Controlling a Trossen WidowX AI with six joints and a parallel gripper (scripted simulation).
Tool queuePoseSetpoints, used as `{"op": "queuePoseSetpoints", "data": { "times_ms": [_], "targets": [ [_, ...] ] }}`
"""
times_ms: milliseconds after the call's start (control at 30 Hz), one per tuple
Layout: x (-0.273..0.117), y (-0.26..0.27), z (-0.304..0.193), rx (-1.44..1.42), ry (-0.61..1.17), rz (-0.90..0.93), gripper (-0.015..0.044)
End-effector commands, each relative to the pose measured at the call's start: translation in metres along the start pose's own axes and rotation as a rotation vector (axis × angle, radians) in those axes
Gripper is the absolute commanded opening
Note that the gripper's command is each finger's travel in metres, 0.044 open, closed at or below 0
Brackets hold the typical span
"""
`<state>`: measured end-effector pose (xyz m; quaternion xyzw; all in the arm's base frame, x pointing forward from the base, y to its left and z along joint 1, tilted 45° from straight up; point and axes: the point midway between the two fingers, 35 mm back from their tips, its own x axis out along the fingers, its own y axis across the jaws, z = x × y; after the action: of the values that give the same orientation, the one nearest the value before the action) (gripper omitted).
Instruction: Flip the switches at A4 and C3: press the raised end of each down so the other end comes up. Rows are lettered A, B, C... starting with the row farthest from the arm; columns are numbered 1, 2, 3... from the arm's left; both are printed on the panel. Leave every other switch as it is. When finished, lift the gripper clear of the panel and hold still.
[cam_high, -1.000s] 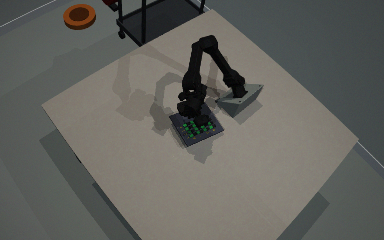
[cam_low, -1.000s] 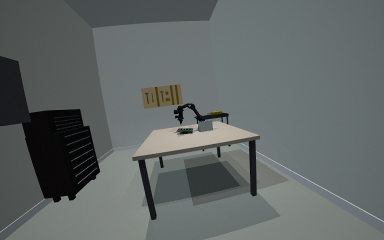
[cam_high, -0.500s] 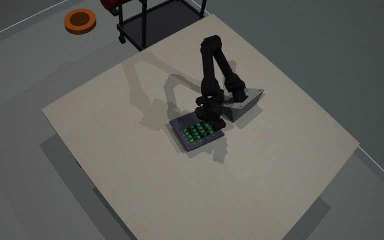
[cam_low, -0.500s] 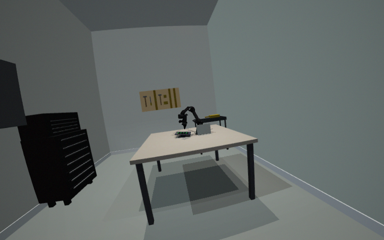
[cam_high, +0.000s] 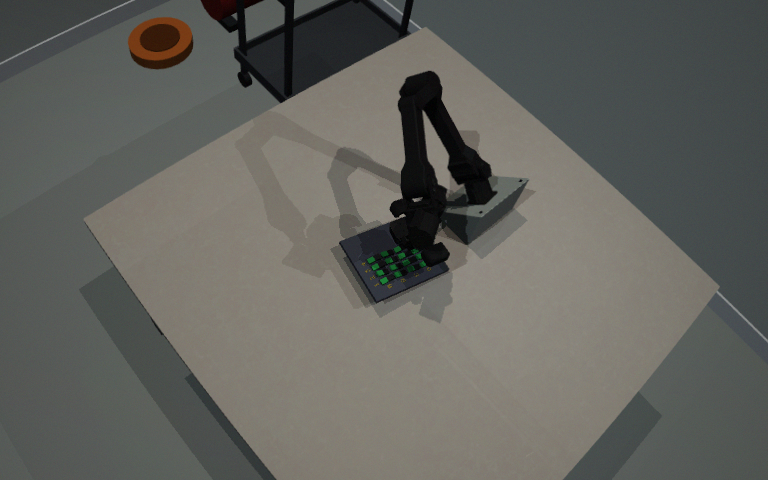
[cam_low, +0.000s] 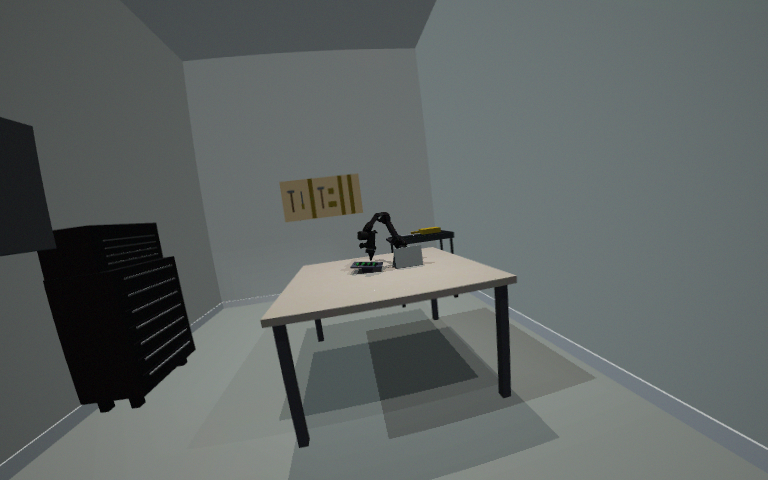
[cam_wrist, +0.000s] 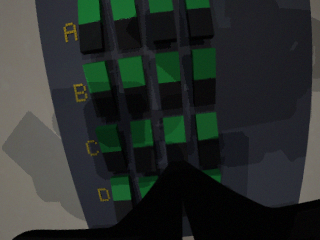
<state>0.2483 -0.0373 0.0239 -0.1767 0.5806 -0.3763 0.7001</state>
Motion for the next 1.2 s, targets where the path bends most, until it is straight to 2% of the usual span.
{"op": "queuePoseSetpoints", "data": {
  "times_ms": [0, 1167],
  "targets": [
    [0.0059, -0.0011, -0.002, -0.007, 0.003, -0.006, 0.0],
    [0.0149, -0.0012, -0.0023, -0.007, 0.003, -0.006, 0.0]
  ]
}}
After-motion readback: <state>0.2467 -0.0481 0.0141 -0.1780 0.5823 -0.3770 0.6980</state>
